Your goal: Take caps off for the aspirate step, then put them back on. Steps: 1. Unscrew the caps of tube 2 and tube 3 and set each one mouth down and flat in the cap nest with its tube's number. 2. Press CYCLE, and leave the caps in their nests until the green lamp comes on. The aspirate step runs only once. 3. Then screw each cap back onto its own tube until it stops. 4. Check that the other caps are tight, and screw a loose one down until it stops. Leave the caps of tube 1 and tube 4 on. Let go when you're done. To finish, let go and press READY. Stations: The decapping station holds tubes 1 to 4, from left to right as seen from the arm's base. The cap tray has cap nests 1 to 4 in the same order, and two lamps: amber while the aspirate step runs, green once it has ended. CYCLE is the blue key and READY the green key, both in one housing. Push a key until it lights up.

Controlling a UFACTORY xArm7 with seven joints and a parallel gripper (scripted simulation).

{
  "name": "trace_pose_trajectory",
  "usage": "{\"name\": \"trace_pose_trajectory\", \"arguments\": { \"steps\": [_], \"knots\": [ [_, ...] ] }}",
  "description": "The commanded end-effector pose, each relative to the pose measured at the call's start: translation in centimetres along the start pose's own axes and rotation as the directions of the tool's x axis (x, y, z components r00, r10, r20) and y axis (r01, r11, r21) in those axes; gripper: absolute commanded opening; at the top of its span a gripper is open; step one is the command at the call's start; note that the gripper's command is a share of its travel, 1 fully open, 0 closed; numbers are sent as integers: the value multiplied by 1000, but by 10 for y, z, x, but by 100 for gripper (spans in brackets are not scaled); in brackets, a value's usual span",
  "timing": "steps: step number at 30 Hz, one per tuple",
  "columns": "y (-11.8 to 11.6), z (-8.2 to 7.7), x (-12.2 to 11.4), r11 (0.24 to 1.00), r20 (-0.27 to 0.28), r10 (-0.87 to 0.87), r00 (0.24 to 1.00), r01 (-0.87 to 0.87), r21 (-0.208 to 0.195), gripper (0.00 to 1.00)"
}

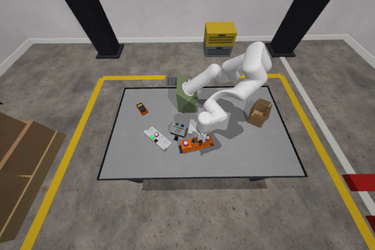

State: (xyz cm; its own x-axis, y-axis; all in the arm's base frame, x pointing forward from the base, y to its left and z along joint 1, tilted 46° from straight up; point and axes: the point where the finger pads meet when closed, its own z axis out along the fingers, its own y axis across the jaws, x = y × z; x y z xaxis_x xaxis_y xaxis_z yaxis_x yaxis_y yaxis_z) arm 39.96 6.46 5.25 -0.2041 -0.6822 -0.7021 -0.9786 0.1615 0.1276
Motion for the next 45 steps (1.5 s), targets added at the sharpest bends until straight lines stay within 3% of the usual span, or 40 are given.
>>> {"name": "trace_pose_trajectory", "arguments": {
  "steps": [1, 7, 10, 12, 20, 27, 29, 30, 31, 45],
  "knots": [
    [-2, -16, 0, 1000, -1, 0, 1000, 0, 6, 46],
    [-2, -23, 0, 1000, -1, 0, 1000, 0, 6, 46],
    [-1, -23, 25, 969, -2, -247, 969, 247, 6, 46],
    [-1, -23, 25, 969, -2, -247, 969, 247, 6, 46],
    [1, -23, 67, 800, -6, -600, 800, 600, 2, 46],
    [2, -23, 97, 588, -7, -809, 588, 809, 0, 46],
    [2, -23, 97, 588, -7, -809, 588, 809, 0, 46],
    [2, -23, 105, 501, -6, -865, 501, 865, 1, 46],
    [3, -23, 114, 471, -6, -882, 471, 882, 1, 46],
    [6, -23, 201, 471, -6, -882, 471, 882, 0, 46]
  ]
}}
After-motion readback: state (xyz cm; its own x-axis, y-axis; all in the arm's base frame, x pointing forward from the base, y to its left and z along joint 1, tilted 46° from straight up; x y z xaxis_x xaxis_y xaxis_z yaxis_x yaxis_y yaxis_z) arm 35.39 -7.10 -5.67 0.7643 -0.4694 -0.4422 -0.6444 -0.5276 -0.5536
